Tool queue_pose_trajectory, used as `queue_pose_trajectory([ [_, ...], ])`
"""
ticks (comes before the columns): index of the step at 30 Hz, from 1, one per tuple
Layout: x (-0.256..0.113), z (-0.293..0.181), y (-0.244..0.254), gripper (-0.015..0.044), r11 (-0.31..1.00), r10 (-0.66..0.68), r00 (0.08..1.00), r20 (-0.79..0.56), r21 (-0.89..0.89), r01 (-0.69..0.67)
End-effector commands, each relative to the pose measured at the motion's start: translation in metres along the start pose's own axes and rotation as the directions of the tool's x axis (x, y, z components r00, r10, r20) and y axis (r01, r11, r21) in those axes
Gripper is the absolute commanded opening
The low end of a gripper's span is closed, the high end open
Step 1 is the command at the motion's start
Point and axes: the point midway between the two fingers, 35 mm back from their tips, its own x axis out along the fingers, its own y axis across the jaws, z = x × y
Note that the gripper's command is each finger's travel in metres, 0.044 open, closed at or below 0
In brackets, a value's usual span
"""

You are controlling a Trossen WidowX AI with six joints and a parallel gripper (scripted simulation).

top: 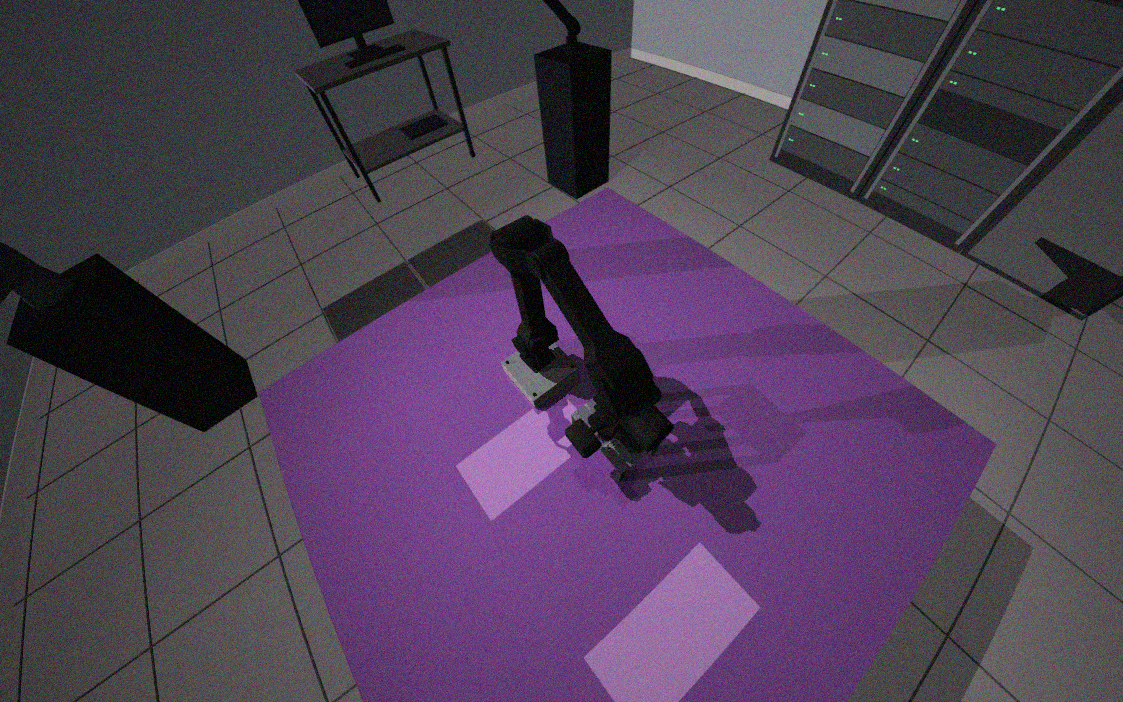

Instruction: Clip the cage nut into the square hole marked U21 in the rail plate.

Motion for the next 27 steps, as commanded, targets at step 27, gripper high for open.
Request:
queue_pose_trajectory([
  [27,-0.0006,-0.0001,0.0006,0.0037,0.999,-0.038,0.999,0.001,0.004,0.038],
])
